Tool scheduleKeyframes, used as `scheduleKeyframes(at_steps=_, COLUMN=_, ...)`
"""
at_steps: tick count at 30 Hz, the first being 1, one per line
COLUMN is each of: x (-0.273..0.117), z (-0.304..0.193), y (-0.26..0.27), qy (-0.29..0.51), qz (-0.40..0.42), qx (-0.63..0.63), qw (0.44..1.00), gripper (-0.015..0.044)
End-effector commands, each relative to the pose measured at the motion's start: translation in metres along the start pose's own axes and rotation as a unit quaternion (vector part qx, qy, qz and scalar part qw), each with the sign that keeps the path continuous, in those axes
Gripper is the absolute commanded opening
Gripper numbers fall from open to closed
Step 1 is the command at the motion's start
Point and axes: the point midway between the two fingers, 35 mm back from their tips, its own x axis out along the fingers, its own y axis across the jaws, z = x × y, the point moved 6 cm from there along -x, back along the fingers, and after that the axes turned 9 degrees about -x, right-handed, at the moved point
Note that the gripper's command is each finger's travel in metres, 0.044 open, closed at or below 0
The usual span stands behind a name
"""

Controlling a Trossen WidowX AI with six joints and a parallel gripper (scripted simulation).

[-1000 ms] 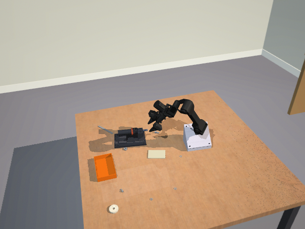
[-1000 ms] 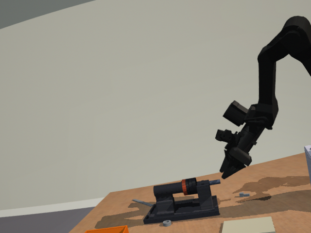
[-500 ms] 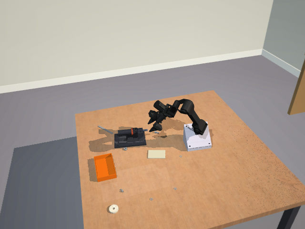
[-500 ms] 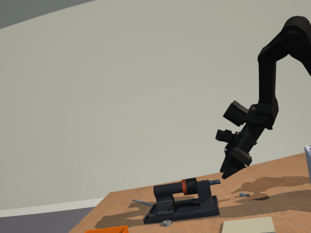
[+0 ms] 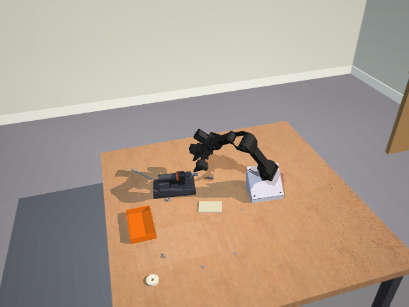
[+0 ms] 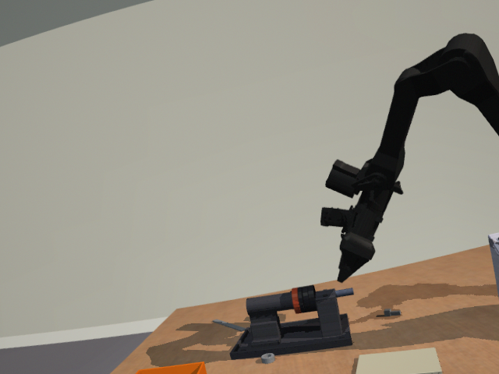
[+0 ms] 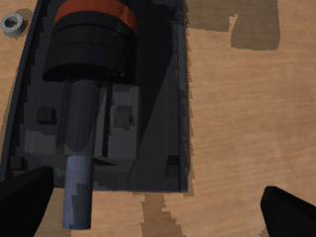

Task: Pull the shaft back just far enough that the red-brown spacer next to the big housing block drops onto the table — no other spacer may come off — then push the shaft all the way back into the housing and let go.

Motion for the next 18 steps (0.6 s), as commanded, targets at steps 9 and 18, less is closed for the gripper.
scheduleKeyframes(at_steps=9, x=0.009, z=0.046, y=0.008, qy=0.165, qz=0.029, qx=-0.026, qw=0.986, gripper=0.0440)
scheduleKeyframes(at_steps=18, x=0.014, z=0.054, y=0.023, qy=0.286, qz=0.092, qx=-0.022, qw=0.954, gripper=0.0440)
